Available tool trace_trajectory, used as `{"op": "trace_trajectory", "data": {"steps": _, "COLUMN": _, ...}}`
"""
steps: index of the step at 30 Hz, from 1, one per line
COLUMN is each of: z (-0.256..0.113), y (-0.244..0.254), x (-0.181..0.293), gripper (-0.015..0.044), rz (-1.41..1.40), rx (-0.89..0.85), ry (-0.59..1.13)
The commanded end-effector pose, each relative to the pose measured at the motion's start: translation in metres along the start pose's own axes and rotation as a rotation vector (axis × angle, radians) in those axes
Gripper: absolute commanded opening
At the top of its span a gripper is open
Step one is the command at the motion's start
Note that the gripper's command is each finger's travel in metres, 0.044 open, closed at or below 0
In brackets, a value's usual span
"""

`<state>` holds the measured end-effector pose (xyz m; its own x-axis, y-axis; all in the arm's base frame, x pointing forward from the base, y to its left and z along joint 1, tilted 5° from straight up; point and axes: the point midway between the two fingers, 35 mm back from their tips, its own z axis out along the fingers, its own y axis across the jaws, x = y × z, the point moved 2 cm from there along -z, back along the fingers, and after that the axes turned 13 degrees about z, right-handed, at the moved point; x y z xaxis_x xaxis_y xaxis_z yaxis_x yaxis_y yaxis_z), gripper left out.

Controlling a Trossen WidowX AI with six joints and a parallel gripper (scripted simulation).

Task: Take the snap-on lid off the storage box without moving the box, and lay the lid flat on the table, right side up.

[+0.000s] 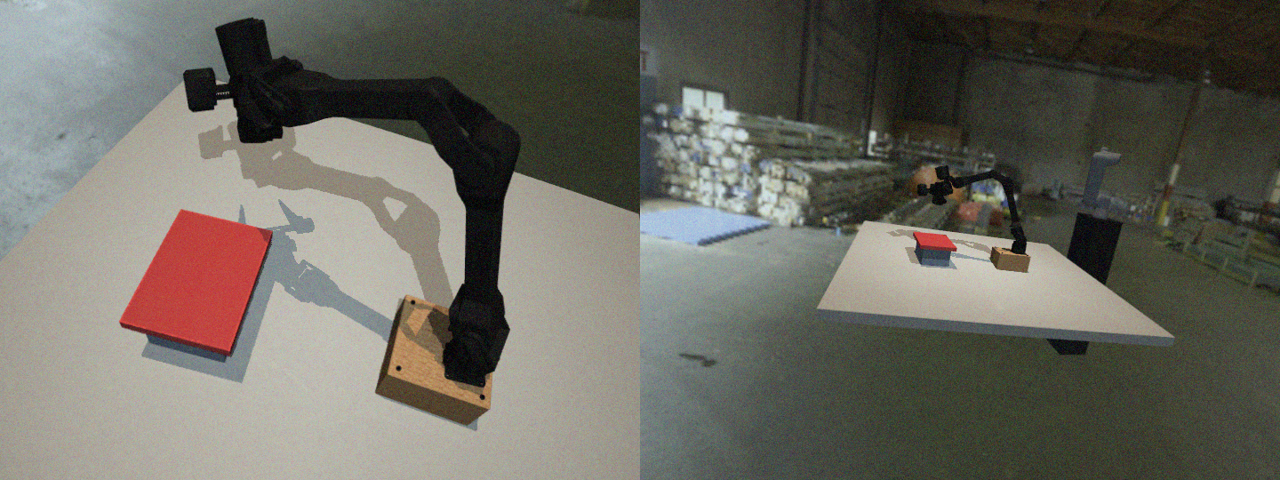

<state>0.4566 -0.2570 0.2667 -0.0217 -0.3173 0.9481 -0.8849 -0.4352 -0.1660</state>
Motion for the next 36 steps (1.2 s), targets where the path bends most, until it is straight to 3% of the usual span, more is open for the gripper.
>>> {"op": "trace_trajectory", "data": {"steps": 1, "z": -0.001, "y": 0.000, "x": 0.000, "gripper": 0.0374, "rz": 0.016, "rx": 0.003, "ry": -0.002}}
{"op": "trace_trajectory", "data": {"steps": 7, "z": -0.032, "y": -0.002, "x": -0.012, "gripper": 0.0235, "rz": 0.515, "rx": 0.078, "ry": -0.095}}
{"op": "trace_trajectory", "data": {"steps": 20, "z": -0.100, "y": 0.006, "x": -0.047, "gripper": 0.0235, "rz": 1.566, "rx": 0.041, "ry": -0.414}}
{"op": "trace_trajectory", "data": {"steps": 22, "z": -0.103, "y": 0.007, "x": -0.049, "gripper": 0.0235, "rz": 1.623, "rx": 0.029, "ry": -0.433}}
{"op": "trace_trajectory", "data": {"steps": 28, "z": -0.137, "y": 0.018, "x": -0.071, "gripper": 0.0235, "rz": 2.104, "rx": -0.128, "ry": -0.601}}
{"op": "trace_trajectory", "data": {"steps": 36, "z": -0.166, "y": 0.029, "x": -0.094, "gripper": 0.0235, "rz": 2.492, "rx": -0.365, "ry": -0.744}}
